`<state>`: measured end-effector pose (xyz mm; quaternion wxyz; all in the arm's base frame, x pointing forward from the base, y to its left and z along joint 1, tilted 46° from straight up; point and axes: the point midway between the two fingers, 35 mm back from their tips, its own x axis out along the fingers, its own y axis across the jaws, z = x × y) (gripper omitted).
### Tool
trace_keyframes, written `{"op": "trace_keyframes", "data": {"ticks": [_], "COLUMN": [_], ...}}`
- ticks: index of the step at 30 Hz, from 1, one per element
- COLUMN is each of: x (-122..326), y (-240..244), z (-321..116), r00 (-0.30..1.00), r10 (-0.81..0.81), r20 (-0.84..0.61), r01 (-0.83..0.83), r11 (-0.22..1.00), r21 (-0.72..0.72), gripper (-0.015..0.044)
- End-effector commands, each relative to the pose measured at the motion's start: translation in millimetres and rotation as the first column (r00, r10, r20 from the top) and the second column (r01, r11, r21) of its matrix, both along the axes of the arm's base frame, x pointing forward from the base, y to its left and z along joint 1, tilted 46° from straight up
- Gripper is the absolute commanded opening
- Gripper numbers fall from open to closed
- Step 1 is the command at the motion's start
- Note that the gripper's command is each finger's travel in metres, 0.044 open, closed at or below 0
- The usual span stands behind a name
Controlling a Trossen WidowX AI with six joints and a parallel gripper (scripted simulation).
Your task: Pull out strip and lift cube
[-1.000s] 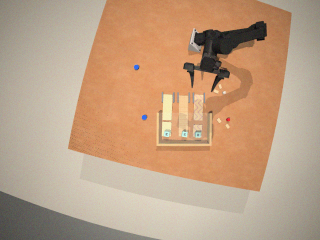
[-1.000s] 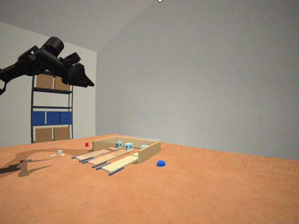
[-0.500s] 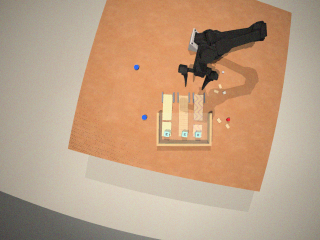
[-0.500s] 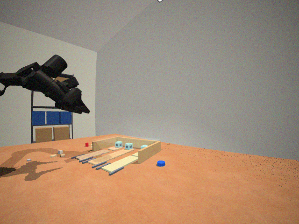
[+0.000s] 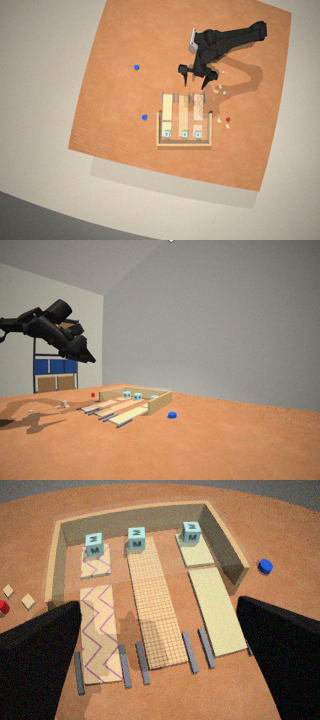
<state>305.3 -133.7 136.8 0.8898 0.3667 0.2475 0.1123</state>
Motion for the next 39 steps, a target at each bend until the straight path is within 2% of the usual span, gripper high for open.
{"op": "trace_keyframes", "data": {"ticks": [1, 8, 15, 20, 23, 39], "x": [0, 40, 66, 74, 75, 73], "y": [0, 10, 32, 54, 62, 67], "z": [-2, -29, -61, -82, -86, -83], "r00": [1.000, 0.960, 0.814, 0.638, 0.579, 0.575], "r10": [0.002, 0.173, 0.411, 0.586, 0.632, 0.636], "r20": [-0.011, -0.222, -0.410, -0.499, -0.515, -0.515], "r01": [-0.002, -0.181, -0.446, -0.642, -0.691, -0.695], "r11": [1.000, 0.983, 0.895, 0.763, 0.715, 0.712], "r21": [-0.004, -0.015, 0.010, 0.075, 0.101, 0.104], "gripper": [0.0374, 0.0190, 0.0006, 0.0000, 0.0000, 0.0000]}}
